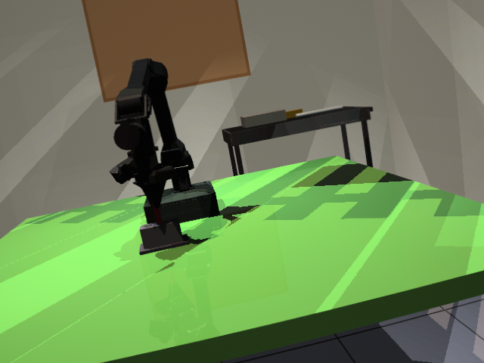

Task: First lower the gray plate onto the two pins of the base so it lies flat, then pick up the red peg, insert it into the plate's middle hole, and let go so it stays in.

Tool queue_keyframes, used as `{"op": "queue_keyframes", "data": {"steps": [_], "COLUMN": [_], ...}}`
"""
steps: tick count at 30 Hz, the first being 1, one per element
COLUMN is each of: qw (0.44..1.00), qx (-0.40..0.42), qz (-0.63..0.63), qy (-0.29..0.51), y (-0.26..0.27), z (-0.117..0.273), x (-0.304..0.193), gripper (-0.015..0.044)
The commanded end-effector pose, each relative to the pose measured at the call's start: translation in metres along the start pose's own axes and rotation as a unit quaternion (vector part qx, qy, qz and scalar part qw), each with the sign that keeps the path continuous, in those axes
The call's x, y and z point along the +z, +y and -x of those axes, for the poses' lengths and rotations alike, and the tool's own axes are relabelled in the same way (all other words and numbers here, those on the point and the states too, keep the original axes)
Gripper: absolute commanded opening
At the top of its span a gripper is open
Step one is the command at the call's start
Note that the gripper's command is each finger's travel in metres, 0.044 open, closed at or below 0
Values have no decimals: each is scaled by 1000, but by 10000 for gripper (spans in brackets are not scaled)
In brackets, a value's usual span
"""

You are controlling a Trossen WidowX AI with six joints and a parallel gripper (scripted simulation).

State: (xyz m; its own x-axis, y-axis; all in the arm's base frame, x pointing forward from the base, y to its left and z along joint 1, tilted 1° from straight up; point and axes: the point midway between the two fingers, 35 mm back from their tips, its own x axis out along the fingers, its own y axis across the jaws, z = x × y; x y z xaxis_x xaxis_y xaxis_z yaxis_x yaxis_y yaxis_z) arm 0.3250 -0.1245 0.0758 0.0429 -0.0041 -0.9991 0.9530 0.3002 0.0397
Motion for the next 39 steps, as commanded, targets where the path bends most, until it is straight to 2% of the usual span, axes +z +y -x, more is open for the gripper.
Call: {"op": "queue_keyframes", "data": {"steps": [1, 15, 21, 39], "qw": [1000, 1000, 1000, 1000], "qx": [0, 0, 0, -2], "qz": [0, 0, 0, 0], "qy": [0, 0, 0, -1], "y": [0, 0, 0, -1], "z": [-1, -1, -1, 4], "x": [0, 0, 0, -2], "gripper": [0, 0, 150, 150]}}
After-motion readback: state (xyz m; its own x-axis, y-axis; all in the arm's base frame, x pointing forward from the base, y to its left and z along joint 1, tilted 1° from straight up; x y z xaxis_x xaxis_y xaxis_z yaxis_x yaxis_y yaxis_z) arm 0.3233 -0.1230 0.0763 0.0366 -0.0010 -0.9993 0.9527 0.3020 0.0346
